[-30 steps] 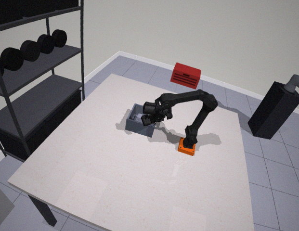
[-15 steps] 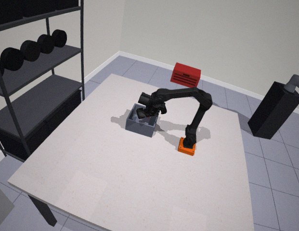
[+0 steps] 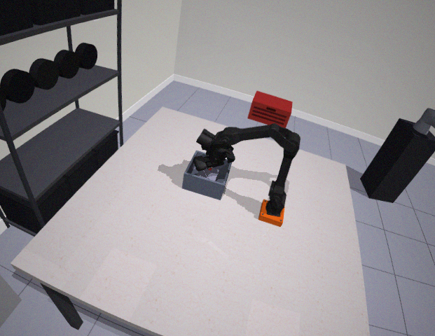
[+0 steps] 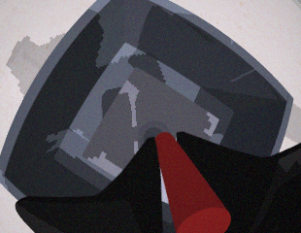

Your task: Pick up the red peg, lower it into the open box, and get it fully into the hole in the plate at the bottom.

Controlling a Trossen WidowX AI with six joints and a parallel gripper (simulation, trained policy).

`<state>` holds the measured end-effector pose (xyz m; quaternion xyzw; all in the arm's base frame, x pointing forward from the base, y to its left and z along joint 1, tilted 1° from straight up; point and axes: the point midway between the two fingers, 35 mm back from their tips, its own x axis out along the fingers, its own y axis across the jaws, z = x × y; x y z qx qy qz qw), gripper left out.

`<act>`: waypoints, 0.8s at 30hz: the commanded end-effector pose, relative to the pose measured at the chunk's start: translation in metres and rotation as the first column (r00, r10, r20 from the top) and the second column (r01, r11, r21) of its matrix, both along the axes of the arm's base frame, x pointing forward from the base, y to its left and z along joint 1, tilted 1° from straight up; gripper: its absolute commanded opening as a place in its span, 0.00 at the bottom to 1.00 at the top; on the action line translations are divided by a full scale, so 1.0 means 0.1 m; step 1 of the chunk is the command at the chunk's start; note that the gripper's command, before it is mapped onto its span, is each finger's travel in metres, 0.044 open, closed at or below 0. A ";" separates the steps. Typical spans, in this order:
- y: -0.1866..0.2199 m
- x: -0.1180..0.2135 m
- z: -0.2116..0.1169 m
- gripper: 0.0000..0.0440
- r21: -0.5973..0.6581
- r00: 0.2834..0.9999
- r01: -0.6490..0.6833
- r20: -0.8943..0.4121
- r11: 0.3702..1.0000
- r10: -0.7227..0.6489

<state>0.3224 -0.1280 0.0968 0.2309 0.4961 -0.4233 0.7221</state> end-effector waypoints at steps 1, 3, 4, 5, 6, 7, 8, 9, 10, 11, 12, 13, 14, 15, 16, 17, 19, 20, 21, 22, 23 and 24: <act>-0.03 0.06 -0.09 0.00 0.023 0.999 -0.047 -0.008 0.999 0.048; -0.03 0.06 -0.15 0.04 0.039 0.997 -0.070 -0.023 0.997 0.071; -0.03 0.05 -0.18 0.08 0.047 0.996 -0.079 -0.030 0.996 0.081; -0.03 0.05 -0.21 0.13 0.056 0.995 -0.088 -0.038 0.995 0.090; -0.03 0.05 -0.25 0.19 0.064 0.994 -0.096 -0.045 0.993 0.099; -0.04 0.05 -0.27 0.24 0.071 0.993 -0.103 -0.051 0.992 0.107; -0.05 0.05 -0.30 0.30 0.077 0.992 -0.109 -0.056 0.991 0.113; -0.05 0.06 -0.32 0.35 0.085 0.992 -0.110 -0.059 0.990 0.115; -0.07 0.07 -0.33 0.38 0.091 0.991 -0.110 -0.059 0.990 0.116; -0.09 0.09 -0.33 0.38 0.088 0.990 -0.123 -0.060 0.988 0.129; -0.12 0.11 -0.32 0.41 0.087 0.989 -0.133 -0.058 0.987 0.138; -0.13 0.14 -0.31 0.47 0.090 0.988 -0.137 -0.056 0.986 0.143; -0.14 0.17 -0.30 0.52 0.092 0.988 -0.143 -0.051 0.985 0.148; -0.15 0.19 -0.29 0.58 0.096 0.987 -0.147 -0.048 0.984 0.152; -0.16 0.22 -0.27 0.64 0.100 0.987 -0.151 -0.043 0.983 0.156; -0.16 0.26 -0.25 0.70 0.106 0.986 -0.157 -0.035 0.982 0.161; -0.18 0.33 -0.21 0.81 0.113 0.985 -0.167 -0.023 0.979 0.170; -0.18 0.37 -0.19 0.87 0.118 0.984 -0.172 -0.017 0.978 0.176; -0.18 0.41 -0.16 0.93 0.122 0.983 -0.179 -0.010 0.976 0.181; -0.18 0.44 -0.13 0.99 0.127 0.982 -0.185 -0.004 0.974 0.187; -0.18 0.48 -0.11 1.00 0.132 0.981 -0.193 0.003 0.972 0.194; -0.18 0.52 -0.08 1.00 0.138 0.979 -0.201 0.009 0.970 0.201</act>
